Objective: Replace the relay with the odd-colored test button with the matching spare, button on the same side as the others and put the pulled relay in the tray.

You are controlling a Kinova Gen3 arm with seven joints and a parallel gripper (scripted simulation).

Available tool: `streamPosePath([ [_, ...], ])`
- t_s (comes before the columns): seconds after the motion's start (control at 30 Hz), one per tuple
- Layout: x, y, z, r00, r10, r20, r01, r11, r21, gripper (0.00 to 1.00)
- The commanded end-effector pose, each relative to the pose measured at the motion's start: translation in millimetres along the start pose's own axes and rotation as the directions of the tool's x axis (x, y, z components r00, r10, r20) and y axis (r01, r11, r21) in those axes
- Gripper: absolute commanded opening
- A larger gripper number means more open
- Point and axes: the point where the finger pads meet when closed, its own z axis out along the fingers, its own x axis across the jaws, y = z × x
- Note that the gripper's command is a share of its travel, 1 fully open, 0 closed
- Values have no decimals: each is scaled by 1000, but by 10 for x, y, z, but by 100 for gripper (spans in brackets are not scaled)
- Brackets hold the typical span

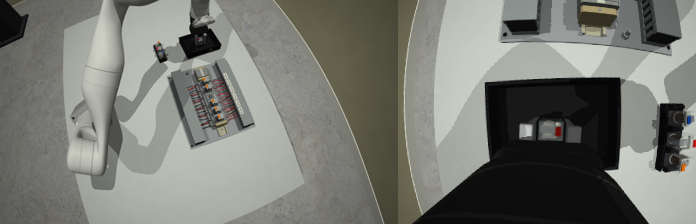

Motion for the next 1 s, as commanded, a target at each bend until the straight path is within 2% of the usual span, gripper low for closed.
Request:
streamPosePath([
  [0.0,2,-6,2,1000,0,0,0,1000,1,0],
  [0.5,40,-59,62,1000,2,-10,-1,1000,12,0],
  [0.53,3,-10,-9,1000,0,1,0,1000,0,100],
  [0.97,3,-10,-9,1000,0,1,0,1000,0,100],
])
